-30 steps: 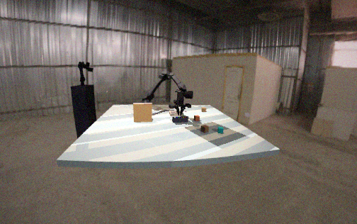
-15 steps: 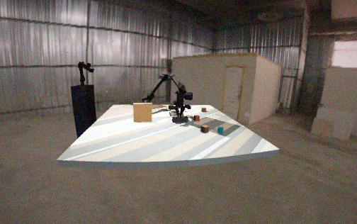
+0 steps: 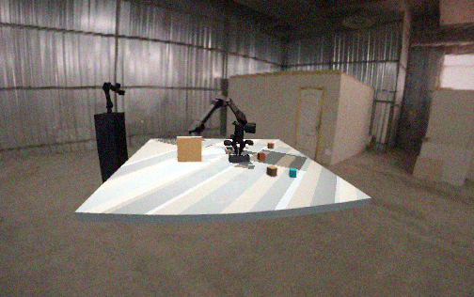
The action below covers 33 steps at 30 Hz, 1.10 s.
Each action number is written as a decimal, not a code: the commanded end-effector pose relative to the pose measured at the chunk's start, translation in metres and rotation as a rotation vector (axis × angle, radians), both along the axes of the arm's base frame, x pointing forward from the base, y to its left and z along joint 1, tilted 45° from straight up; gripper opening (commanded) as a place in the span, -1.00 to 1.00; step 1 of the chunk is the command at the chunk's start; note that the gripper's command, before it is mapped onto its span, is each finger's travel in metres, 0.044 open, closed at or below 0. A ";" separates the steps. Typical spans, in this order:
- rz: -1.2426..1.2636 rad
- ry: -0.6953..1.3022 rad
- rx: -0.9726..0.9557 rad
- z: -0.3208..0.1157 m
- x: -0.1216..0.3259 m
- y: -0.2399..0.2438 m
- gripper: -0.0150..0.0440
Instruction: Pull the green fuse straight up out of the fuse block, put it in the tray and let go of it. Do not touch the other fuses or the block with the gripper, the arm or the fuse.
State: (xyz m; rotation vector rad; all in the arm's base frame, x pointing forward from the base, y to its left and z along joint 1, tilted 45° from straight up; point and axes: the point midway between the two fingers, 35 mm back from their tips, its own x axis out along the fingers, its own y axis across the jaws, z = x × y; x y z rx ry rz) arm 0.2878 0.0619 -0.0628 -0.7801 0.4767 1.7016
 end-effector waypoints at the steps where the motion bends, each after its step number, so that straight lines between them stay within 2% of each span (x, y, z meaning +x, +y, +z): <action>1: -0.005 0.005 0.003 -0.003 -0.001 0.003 -0.25; 8: -0.005 0.005 0.003 -0.004 -0.001 0.005 -0.25; 19: 0.001 0.001 0.000 -0.004 -0.001 0.004 -0.49; 33: 0.000 0.002 0.000 0.000 0.000 0.000 -0.49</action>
